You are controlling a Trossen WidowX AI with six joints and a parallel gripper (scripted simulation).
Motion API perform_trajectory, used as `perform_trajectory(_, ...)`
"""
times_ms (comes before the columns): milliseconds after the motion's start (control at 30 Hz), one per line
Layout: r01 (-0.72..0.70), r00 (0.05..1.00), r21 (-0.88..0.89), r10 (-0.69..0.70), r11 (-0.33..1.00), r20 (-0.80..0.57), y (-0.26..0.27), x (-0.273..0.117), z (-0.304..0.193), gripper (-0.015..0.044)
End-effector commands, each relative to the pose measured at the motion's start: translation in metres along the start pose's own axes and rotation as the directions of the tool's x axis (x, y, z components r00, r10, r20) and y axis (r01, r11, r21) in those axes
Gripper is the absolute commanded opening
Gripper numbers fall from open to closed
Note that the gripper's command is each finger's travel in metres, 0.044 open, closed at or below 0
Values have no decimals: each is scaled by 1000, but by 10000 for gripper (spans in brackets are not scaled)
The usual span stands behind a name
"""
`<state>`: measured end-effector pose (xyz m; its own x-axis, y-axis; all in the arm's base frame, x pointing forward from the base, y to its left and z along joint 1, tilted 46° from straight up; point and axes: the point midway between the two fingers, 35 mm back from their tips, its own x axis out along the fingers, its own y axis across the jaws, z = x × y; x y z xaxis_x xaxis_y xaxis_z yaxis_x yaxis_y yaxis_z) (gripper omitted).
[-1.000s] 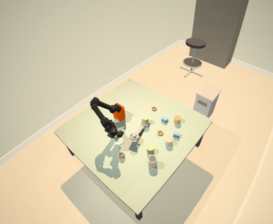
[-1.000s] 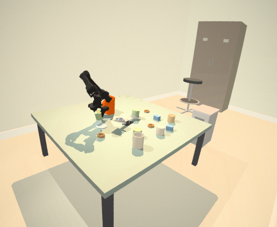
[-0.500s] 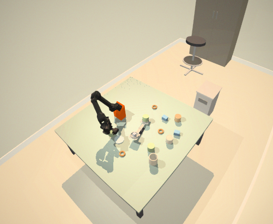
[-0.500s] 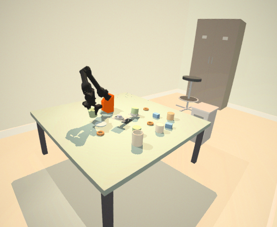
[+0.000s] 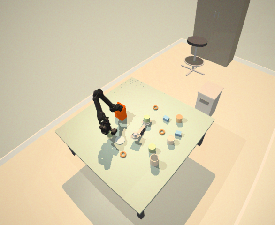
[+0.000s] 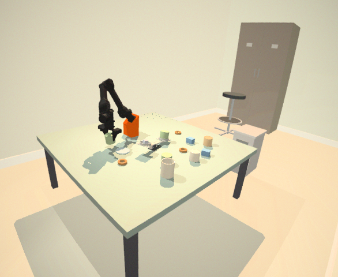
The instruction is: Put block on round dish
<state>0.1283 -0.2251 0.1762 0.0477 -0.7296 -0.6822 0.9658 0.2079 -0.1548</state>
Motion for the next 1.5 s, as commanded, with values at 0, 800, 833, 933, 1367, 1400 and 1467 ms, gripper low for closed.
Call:
perform_trajectory(0, 1, 1000, -9, -1, 1000, -9, 0, 16, -2, 0)
perform_trajectory(800, 3, 1000, -5, -3, 1000, -3, -1, 38, -2, 131)
perform_trajectory(833, 3, 1000, -5, -3, 1000, -3, -1, 38, -2, 157)
perform_trajectory(933, 3, 1000, -5, -3, 1000, -3, -1, 38, -2, 236)
perform_trajectory(1367, 0, 1000, -8, 0, 1000, -9, 0, -15, -2, 440)
perform_trajectory(1400, 0, 1000, -8, 0, 1000, -9, 0, -15, -2, 440)
perform_trajectory(1467, 0, 1000, -8, 0, 1000, -9, 0, -15, -2, 440)
